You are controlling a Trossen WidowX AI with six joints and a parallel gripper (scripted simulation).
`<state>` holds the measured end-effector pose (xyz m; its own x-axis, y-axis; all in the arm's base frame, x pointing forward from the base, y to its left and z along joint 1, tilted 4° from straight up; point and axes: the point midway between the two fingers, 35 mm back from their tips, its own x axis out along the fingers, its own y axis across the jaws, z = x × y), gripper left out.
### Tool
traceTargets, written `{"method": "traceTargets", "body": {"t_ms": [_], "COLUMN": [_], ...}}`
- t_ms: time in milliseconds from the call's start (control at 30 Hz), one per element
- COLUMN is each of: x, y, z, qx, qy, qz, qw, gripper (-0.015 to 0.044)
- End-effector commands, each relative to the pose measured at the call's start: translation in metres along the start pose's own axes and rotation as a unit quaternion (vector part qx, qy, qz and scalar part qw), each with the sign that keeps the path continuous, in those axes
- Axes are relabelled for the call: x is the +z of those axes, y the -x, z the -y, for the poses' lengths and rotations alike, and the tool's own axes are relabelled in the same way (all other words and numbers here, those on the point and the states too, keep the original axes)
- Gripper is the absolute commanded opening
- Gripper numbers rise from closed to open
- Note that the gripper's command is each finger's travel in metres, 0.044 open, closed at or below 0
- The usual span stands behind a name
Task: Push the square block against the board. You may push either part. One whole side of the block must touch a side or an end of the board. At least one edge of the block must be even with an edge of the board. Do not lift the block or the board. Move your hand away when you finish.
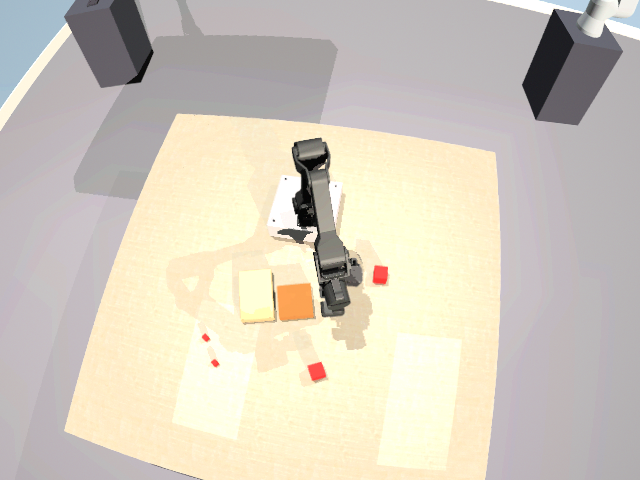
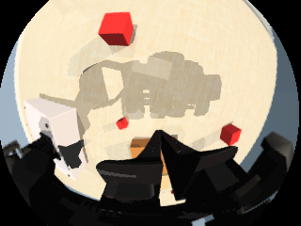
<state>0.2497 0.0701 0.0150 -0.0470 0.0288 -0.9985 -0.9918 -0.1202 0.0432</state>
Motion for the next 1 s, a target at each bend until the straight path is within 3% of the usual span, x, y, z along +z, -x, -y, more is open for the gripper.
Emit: {"method": "traceTargets", "body": {"t_ms": [0, 133, 300, 967], "x": [-0.022, -0.024, -0.024, -0.034], "y": [0.001, -0.002, -0.054, -0.054], "z": [-0.002, -0.002, -0.002, -0.001], "qx": [0.002, 0.002, 0.002, 0.002], "qy": [-0.003, -0.003, -0.003, -0.003], "qz": [0.000, 0.000, 0.000, -0.001], "qw": [1.000, 1.000, 1.000, 1.000], "gripper": [0.0000, 0.0000, 0.0000, 0.0000]}}
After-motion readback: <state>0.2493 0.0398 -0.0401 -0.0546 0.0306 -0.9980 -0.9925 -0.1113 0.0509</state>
